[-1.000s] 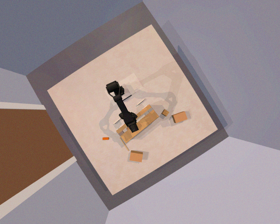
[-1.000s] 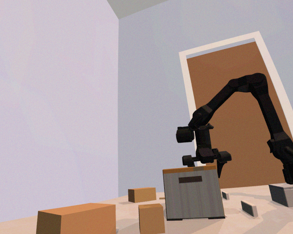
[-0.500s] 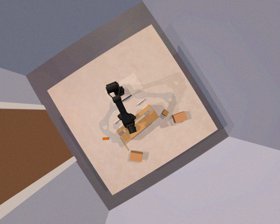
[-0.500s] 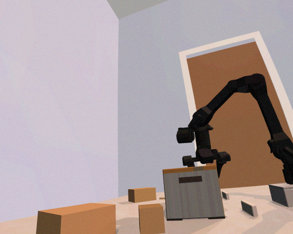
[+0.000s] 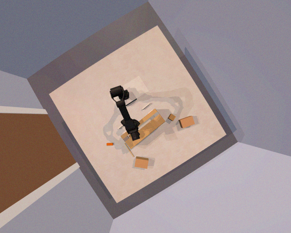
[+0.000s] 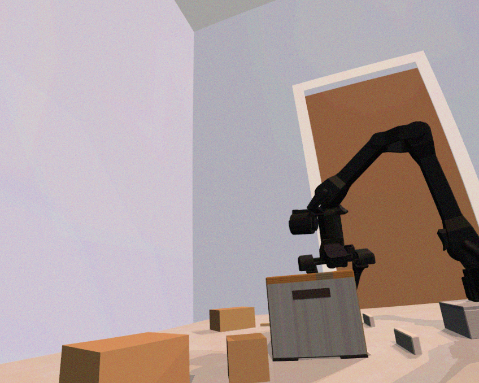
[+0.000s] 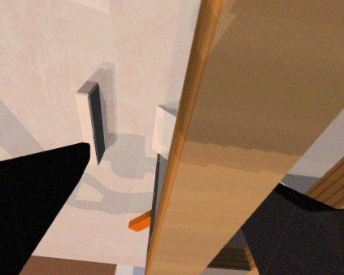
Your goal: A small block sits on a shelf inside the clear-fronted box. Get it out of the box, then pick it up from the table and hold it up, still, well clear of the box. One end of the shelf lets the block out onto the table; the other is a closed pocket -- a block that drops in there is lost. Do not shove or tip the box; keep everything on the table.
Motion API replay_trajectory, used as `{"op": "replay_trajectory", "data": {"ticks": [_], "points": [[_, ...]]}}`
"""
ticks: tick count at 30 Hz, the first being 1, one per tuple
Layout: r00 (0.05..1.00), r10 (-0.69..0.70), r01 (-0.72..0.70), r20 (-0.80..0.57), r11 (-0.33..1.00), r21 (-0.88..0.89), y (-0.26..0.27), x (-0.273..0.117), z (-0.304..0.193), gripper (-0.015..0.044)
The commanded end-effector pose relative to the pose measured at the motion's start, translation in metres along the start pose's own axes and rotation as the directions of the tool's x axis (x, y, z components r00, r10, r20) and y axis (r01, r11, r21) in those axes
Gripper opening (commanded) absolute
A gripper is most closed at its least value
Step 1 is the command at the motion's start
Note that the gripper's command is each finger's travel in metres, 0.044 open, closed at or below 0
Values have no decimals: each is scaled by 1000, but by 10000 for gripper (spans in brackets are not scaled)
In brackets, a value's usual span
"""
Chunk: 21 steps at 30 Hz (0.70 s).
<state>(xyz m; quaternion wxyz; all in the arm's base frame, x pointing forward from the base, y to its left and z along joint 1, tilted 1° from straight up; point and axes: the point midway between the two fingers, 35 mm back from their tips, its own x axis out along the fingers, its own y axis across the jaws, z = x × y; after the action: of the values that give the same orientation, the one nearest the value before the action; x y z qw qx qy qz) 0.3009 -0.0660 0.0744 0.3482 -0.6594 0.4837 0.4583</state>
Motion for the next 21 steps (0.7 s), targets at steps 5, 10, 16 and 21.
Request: {"op": "replay_trajectory", "data": {"ticks": [5,10,16,21], "points": [[1000,-2,2,2,1000,1,0,3,-8,400],[1000,-2,2,2,1000,1,0,5,-13,400],[1000,-2,2,1,1000,1,0,7,-19,400],[1000,-2,2,1,1000,1,0,8,-22,400]]}}
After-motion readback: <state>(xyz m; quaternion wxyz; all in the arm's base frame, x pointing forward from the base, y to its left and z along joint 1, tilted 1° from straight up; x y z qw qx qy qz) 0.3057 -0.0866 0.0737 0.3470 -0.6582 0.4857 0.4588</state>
